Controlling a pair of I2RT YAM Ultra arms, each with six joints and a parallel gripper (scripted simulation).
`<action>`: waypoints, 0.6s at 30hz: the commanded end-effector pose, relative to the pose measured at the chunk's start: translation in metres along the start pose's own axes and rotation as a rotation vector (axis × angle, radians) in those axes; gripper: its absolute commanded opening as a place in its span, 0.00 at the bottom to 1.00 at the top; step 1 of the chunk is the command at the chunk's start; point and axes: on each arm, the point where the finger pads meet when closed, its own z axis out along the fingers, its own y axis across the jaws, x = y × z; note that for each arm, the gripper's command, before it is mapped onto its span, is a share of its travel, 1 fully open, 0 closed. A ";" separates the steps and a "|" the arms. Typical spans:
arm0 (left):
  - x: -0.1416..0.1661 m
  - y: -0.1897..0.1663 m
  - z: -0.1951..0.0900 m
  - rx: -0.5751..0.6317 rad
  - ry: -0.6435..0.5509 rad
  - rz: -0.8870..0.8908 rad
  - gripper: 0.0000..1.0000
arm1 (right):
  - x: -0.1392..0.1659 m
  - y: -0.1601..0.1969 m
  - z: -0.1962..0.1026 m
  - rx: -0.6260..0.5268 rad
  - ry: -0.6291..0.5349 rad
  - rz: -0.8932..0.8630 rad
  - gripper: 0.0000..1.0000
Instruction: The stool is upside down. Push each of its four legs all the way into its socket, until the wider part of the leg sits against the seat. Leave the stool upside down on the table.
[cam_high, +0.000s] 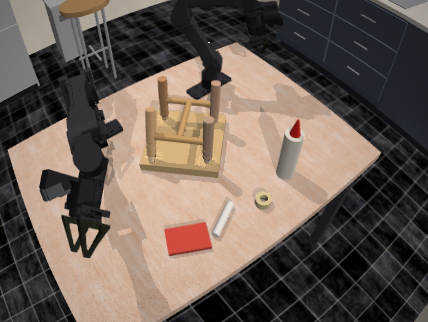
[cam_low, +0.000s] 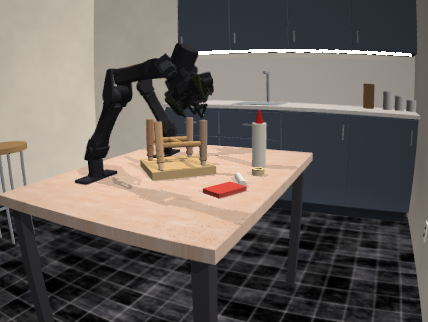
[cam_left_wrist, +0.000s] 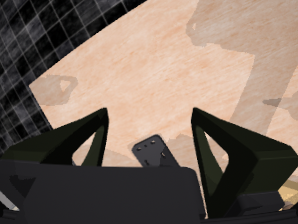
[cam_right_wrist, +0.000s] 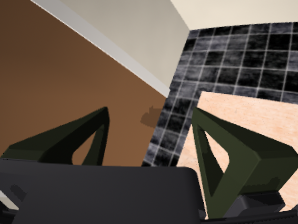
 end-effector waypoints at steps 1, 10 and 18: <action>-0.008 -0.036 -0.020 0.121 -0.033 0.248 0.69 | -0.005 0.033 -0.056 -0.163 0.062 -0.124 0.69; 0.012 -0.109 -0.057 0.300 -0.109 0.697 0.69 | 0.056 0.026 -0.102 -0.294 0.257 -0.389 0.69; 0.064 -0.169 -0.105 0.520 -0.214 1.251 0.69 | 0.087 0.018 -0.196 -0.550 0.367 -0.617 0.69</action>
